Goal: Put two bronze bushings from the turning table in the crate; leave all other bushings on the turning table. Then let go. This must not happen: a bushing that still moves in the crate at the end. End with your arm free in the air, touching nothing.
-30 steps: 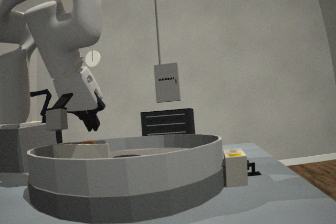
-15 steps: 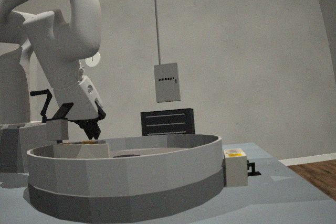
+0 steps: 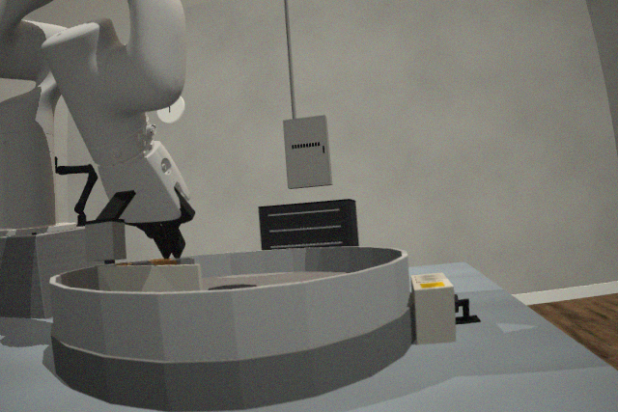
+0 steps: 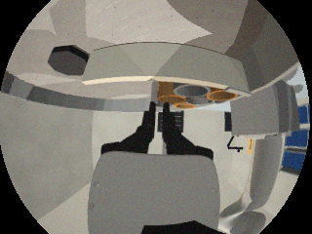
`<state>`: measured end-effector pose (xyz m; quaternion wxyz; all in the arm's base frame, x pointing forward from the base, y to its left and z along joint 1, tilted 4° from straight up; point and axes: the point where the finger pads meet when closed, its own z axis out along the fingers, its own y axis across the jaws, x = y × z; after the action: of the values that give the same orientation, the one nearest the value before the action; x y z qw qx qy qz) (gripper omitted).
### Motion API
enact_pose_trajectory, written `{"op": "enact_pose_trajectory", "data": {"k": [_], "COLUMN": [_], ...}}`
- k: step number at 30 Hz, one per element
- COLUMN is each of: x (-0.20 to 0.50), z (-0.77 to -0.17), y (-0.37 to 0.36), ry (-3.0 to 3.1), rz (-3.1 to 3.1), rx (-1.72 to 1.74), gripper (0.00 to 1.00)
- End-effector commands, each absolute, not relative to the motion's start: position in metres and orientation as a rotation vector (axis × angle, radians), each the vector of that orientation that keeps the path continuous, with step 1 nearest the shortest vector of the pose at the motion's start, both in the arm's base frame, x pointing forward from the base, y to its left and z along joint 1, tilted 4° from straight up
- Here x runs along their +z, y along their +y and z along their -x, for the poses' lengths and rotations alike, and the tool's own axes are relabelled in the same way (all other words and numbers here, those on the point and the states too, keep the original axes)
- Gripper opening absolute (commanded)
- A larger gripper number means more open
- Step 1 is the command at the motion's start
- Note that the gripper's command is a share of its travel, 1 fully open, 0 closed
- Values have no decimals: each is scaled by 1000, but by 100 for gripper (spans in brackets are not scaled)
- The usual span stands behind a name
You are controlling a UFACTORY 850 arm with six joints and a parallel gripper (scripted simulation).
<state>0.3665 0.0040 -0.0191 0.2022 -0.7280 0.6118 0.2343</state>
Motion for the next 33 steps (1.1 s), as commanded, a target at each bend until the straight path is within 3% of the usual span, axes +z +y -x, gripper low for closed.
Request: {"op": "enact_pose_trajectory", "data": {"k": [1,32,33], "x": [-19,-31,-31], "z": [-367,-367,-367], "y": [4,3,3], "ry": [1707,1707,1707], "rz": [2033,2033,2033], "rx": [652,652,652], "gripper": [10,10,0]}}
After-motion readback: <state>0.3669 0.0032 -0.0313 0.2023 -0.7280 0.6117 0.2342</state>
